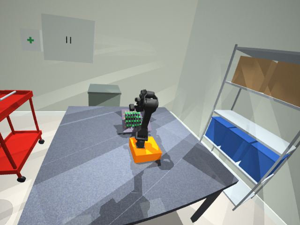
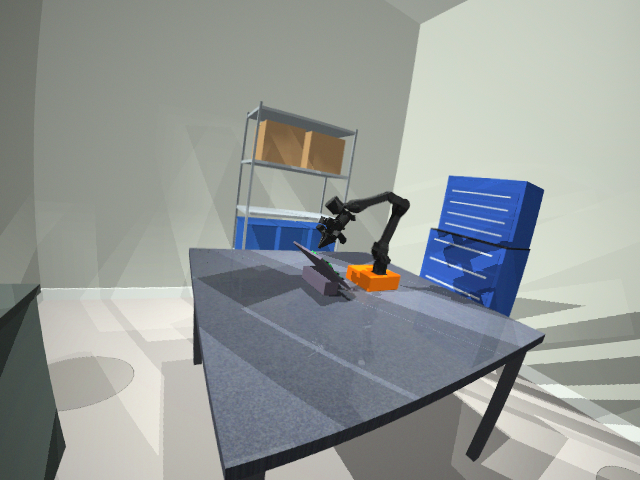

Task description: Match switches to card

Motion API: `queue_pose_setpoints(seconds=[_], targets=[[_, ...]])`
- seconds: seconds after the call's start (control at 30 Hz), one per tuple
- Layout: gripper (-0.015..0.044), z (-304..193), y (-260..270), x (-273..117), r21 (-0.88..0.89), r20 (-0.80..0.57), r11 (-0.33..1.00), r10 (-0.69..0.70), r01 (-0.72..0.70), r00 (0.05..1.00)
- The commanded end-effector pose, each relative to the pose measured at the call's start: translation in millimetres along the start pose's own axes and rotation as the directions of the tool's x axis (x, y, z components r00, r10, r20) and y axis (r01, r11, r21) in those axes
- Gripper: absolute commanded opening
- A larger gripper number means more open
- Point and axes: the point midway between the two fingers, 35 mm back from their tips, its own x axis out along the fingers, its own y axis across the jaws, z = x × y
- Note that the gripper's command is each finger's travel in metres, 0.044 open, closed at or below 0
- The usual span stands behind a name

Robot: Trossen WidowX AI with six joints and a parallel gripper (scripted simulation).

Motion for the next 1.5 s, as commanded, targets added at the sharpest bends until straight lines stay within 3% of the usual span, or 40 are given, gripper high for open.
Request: queue_pose_setpoints(seconds=[0.0,0.53,1.47], targets=[[0.0,2,0,4,0.002,0.005,1.0,-0.004,0.004,1.0],[0.0,2,0,27,0.002,0.006,1.0,-0.004,0.004,1.0],[0.0,2,0,28,0.002,0.006,1.0,-0.004,0.004,1.0]])
